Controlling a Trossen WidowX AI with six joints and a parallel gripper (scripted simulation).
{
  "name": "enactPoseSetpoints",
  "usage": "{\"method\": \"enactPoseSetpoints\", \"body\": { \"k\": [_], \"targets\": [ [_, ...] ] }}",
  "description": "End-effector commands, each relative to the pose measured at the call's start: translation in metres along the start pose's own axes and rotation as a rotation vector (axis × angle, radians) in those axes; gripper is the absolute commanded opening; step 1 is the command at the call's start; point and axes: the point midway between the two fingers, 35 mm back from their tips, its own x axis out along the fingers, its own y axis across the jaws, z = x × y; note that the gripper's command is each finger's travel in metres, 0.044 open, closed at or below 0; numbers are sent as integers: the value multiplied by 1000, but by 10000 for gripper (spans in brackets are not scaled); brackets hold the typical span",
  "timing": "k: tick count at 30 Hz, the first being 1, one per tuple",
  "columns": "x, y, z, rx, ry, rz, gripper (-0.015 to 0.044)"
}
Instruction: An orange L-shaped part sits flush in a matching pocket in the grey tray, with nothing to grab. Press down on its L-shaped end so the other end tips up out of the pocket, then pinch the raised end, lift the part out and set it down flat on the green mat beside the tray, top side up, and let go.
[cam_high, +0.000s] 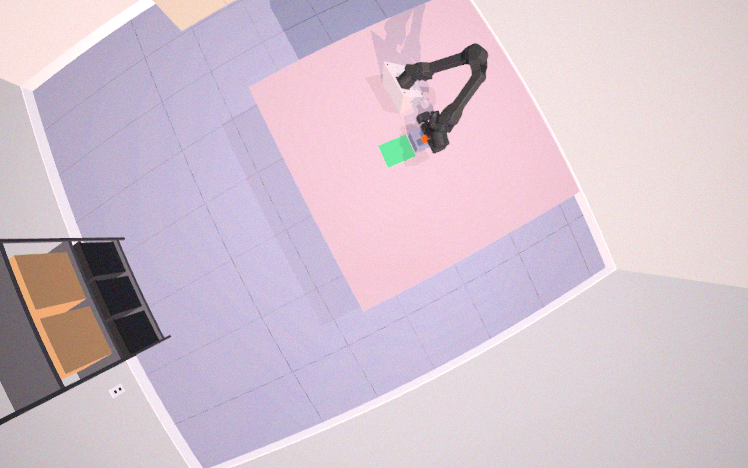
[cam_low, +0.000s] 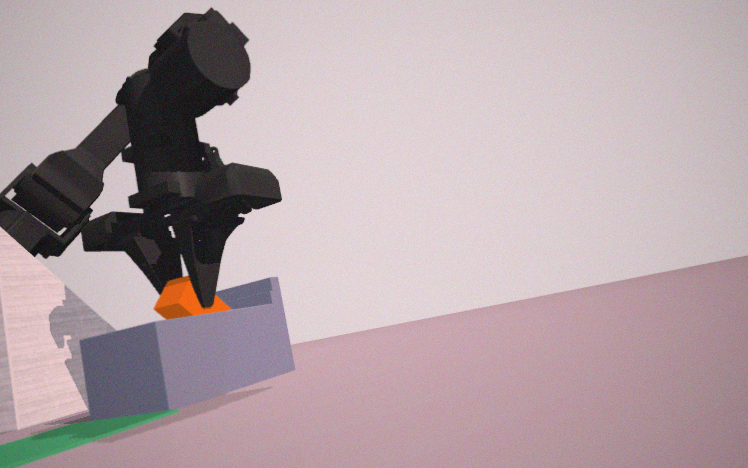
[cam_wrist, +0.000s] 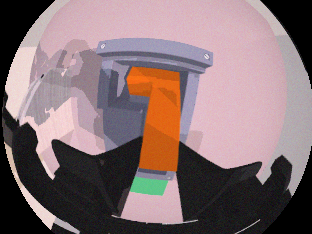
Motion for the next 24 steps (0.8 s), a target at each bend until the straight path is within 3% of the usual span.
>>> {"method": "enactPoseSetpoints", "body": {
  "k": [1, 24],
  "targets": [
    [-3, 0, 0, -3, 0, 1, 0],
    [-39, 1, 0, 3, -2, 4, 0]
  ]
}}
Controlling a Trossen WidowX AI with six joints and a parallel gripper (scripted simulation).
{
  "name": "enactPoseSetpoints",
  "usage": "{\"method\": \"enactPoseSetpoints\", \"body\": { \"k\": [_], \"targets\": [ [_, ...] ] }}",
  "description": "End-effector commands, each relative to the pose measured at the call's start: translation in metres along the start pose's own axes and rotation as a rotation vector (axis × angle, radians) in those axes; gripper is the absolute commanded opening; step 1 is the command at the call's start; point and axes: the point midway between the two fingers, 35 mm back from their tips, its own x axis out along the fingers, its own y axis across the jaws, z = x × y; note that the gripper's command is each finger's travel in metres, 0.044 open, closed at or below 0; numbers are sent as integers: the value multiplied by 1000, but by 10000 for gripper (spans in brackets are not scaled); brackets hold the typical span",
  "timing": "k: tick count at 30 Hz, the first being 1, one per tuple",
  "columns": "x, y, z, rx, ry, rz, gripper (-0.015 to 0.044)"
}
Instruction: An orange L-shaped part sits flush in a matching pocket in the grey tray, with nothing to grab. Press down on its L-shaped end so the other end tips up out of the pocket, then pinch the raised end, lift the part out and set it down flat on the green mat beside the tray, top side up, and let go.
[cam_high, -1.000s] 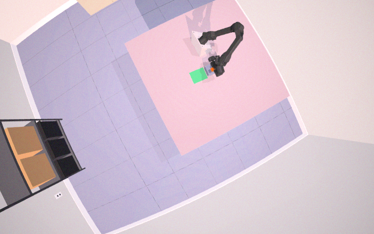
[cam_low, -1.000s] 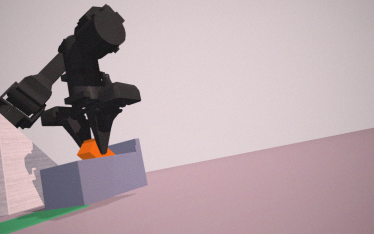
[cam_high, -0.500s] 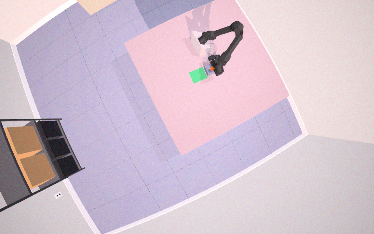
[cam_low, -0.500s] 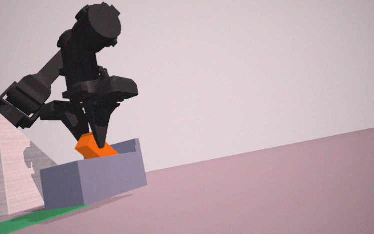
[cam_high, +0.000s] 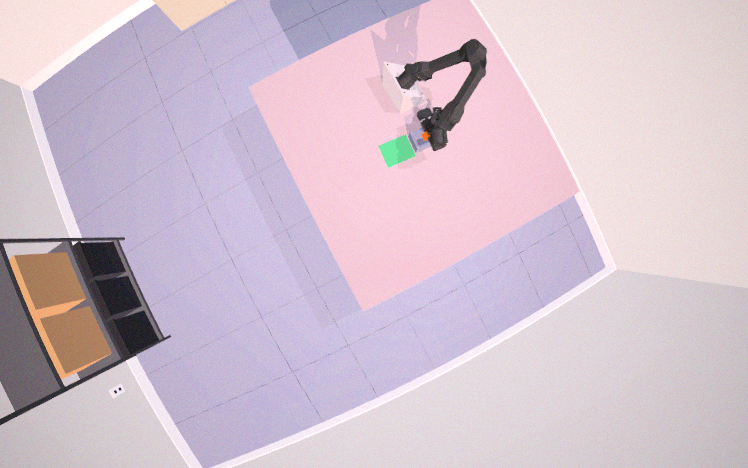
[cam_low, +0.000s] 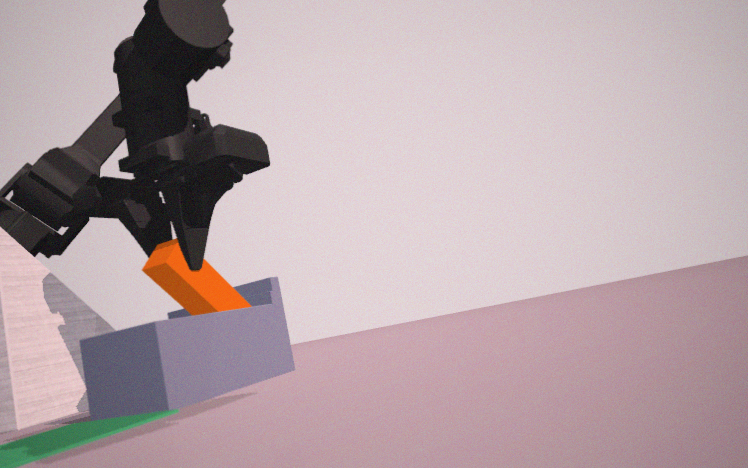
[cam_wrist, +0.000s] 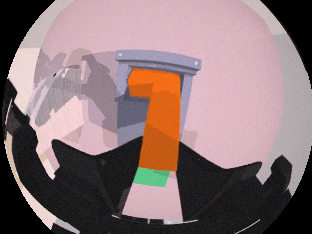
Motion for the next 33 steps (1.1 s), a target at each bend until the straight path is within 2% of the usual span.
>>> {"method": "enactPoseSetpoints", "body": {
  "k": [1, 33],
  "targets": [
    [-8, -2, 2, -7, -5, -5, 0],
    [-50, -1, 2, -6, -4, -5, 0]
  ]
}}
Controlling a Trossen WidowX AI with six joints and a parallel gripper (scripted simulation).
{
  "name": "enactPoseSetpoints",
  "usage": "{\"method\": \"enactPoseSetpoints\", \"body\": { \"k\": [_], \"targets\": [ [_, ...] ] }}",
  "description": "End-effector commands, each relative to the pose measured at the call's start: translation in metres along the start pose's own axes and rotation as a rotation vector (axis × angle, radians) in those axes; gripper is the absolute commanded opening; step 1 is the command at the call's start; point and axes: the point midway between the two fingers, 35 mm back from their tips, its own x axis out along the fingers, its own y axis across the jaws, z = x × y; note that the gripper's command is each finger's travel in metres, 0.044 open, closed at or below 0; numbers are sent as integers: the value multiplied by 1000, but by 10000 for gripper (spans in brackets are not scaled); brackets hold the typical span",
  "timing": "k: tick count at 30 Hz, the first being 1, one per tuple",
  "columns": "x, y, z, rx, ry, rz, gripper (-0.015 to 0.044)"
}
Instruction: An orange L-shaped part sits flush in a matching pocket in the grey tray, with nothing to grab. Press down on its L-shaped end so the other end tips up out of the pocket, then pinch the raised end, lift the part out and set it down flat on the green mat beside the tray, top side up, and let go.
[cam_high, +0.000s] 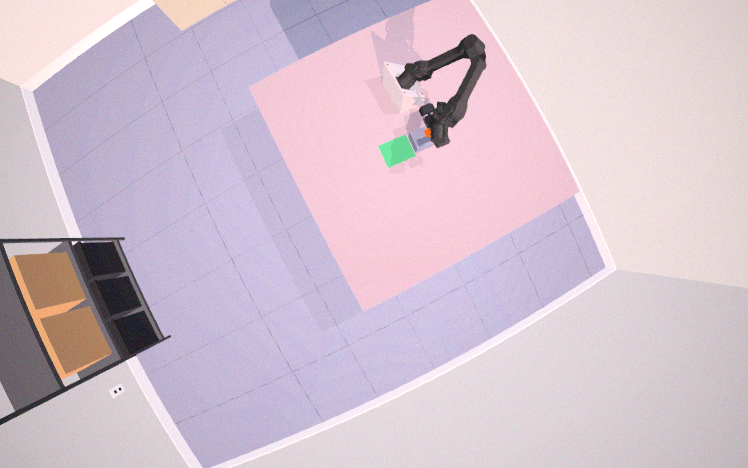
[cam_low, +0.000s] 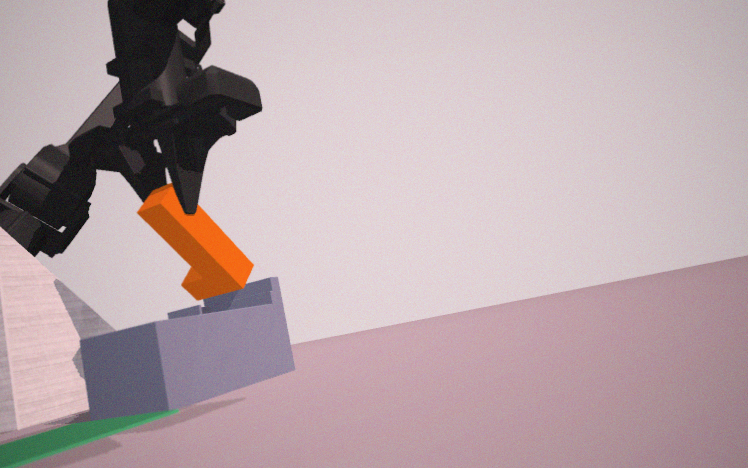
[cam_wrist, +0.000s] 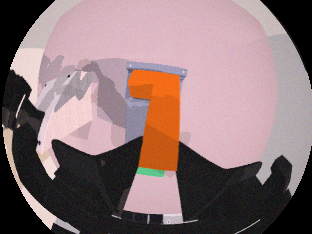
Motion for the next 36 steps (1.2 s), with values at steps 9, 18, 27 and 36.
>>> {"method": "enactPoseSetpoints", "body": {
  "k": [9, 18, 27, 36],
  "targets": [
    [-4, 1, -13, -6, 4, 2, 0],
    [-3, 4, -55, -6, 6, 2, 0],
    [-3, 8, -97, -6, 8, 2, 0],
    [-4, 12, -137, -7, 11, 1, 0]
  ]
}}
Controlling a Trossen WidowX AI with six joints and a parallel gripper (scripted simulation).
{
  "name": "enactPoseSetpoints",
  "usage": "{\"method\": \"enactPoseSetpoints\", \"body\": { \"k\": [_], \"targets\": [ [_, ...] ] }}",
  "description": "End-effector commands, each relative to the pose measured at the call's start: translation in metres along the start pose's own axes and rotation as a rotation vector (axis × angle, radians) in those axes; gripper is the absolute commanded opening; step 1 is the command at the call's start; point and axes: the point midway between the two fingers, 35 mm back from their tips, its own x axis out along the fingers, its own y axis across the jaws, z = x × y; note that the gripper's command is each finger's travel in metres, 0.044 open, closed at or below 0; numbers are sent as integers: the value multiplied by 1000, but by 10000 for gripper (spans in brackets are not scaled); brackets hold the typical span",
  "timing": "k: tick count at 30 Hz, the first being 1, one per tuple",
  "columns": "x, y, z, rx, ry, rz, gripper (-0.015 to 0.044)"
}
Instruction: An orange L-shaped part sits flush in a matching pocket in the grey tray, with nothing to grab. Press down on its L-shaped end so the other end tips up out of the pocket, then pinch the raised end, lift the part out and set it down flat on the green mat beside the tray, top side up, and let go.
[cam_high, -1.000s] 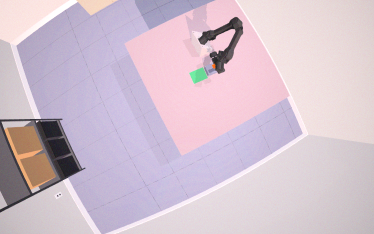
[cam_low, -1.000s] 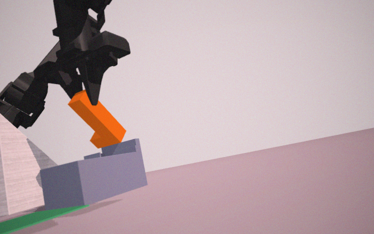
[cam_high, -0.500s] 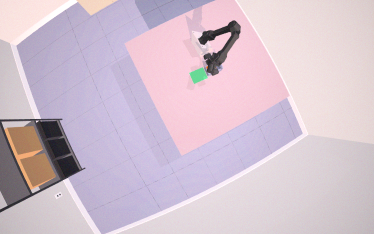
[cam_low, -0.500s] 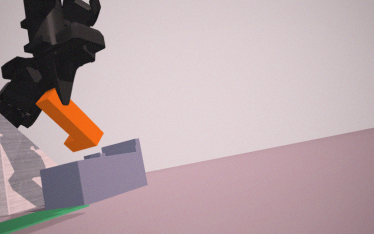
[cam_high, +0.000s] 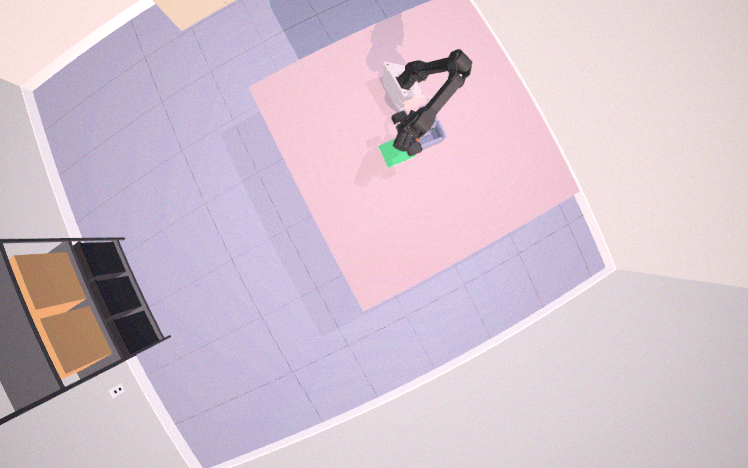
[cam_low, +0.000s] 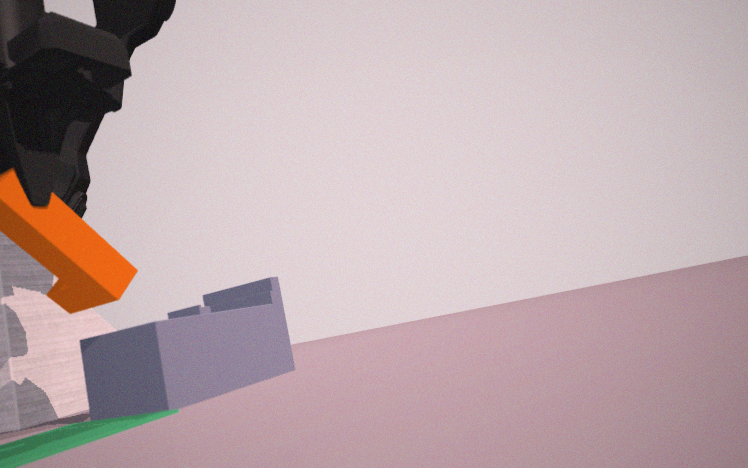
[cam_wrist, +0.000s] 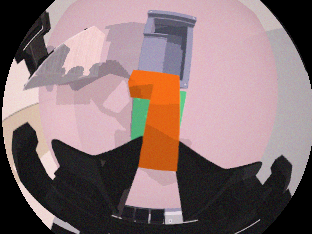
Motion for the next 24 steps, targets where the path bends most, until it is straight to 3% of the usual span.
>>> {"method": "enactPoseSetpoints", "body": {
  "k": [1, 7, 24],
  "targets": [
    [0, 1, -19, -7, 4, 2, 0],
    [0, 4, -43, -7, 6, 1, 0],
    [18, 3, -44, -7, 5, 1, 0]
  ]
}}
